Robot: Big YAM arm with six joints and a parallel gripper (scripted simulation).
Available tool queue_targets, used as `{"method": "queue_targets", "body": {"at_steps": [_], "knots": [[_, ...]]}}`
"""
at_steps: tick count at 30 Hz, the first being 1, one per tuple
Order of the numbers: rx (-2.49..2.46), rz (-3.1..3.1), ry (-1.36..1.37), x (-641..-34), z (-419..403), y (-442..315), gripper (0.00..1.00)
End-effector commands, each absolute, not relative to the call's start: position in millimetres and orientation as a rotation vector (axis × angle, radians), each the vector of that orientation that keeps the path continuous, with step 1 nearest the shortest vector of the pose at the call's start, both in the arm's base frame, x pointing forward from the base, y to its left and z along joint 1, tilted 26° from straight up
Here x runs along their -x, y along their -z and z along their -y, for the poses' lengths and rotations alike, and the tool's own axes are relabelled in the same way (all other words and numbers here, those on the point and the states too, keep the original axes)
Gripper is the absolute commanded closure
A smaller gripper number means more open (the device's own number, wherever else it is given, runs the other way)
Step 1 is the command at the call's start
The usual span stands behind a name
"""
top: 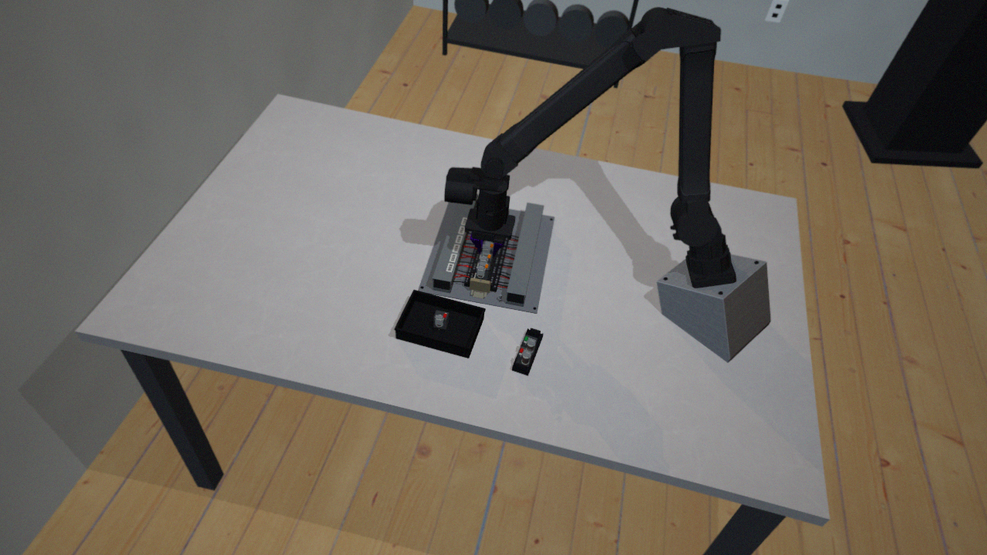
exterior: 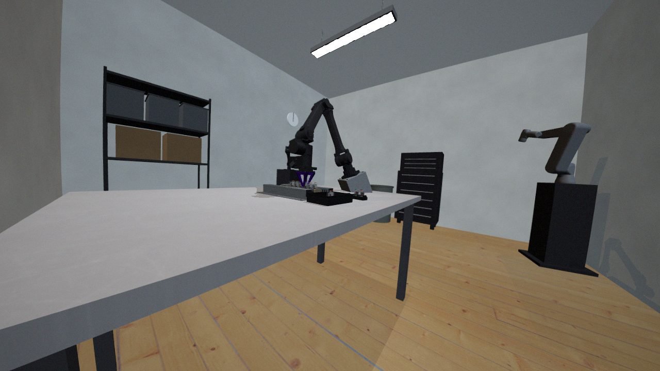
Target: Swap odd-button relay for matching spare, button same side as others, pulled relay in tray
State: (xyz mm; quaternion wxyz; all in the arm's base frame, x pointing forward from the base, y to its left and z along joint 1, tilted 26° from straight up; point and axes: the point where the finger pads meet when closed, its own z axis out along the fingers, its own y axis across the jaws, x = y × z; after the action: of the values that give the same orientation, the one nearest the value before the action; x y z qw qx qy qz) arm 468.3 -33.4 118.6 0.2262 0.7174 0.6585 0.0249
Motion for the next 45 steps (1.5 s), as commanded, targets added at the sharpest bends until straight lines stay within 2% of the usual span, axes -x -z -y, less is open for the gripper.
{"method": "queue_targets", "body": {"at_steps": [1, 45], "knots": [[-1.982, -1.812, -0.06, -474.3, 42.6, -105.3, 1.0], [-1.978, -1.805, -0.067, -479.7, 44.3, -104.7, 1.0]]}}
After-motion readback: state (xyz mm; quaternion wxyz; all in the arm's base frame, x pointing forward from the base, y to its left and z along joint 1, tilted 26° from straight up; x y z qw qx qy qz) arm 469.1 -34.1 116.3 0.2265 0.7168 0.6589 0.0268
